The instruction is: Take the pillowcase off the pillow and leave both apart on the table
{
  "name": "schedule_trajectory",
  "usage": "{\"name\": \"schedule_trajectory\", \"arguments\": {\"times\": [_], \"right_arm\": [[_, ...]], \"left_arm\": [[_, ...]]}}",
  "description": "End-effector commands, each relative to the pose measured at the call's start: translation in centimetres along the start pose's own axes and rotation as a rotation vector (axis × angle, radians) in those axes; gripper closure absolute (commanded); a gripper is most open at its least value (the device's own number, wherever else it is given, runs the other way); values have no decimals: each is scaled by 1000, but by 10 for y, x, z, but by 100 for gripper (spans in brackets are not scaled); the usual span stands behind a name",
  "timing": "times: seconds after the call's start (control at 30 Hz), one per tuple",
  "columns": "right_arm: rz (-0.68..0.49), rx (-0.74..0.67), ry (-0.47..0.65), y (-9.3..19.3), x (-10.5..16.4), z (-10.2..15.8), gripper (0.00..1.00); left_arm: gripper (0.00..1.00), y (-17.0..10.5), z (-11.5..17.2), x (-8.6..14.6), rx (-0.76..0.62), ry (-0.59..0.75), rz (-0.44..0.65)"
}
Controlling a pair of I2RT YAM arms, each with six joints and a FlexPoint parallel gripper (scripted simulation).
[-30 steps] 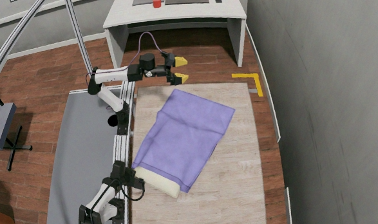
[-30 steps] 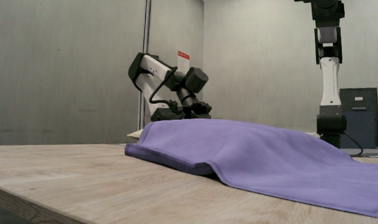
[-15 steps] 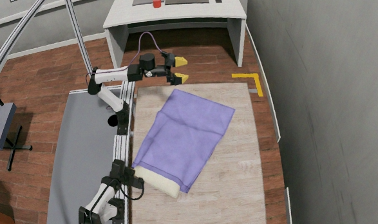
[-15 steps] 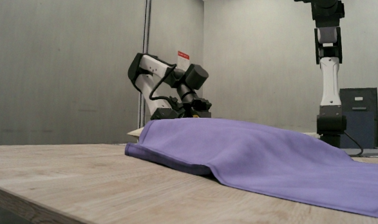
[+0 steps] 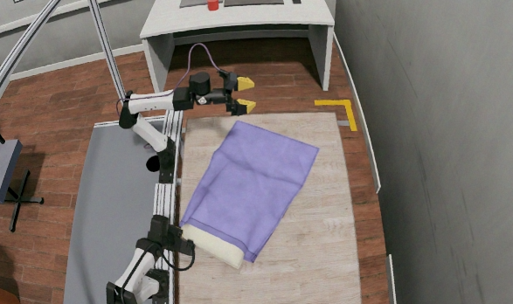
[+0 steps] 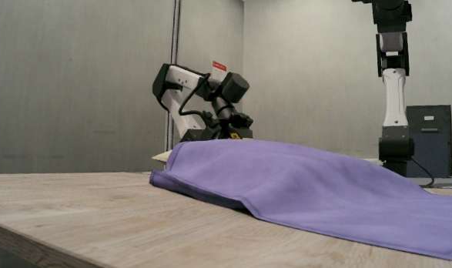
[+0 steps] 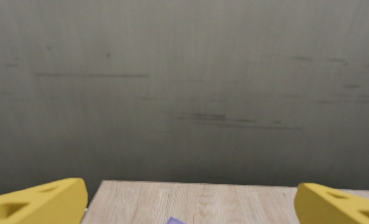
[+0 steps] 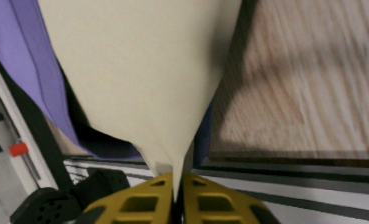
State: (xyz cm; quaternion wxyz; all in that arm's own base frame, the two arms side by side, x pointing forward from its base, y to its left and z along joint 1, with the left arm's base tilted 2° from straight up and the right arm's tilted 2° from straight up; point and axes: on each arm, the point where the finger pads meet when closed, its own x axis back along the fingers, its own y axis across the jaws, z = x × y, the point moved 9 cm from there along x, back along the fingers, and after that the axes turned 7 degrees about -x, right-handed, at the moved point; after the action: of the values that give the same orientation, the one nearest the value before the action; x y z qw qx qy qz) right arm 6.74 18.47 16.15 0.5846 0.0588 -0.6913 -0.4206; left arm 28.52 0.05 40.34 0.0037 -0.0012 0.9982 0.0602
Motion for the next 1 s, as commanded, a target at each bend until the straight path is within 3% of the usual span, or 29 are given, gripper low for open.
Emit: {"name": "schedule_trajectory", "arguments": {"times": [0.0, 0.37, 0.43, 0.97], "right_arm": [[-36, 5, 10, 12, 11, 4, 100], [-17, 4, 3, 9, 9, 3, 100], [15, 11, -2, -6, 5, 1, 100], [-5, 7, 2, -26, 32, -2, 100]], "left_arm": [[0, -1, -15, 4, -11, -53, 11], [0, -1, -15, 4, -11, -53, 11], [0, -1, -15, 4, -11, -53, 11], [0, -1, -15, 4, -11, -53, 11]]}}
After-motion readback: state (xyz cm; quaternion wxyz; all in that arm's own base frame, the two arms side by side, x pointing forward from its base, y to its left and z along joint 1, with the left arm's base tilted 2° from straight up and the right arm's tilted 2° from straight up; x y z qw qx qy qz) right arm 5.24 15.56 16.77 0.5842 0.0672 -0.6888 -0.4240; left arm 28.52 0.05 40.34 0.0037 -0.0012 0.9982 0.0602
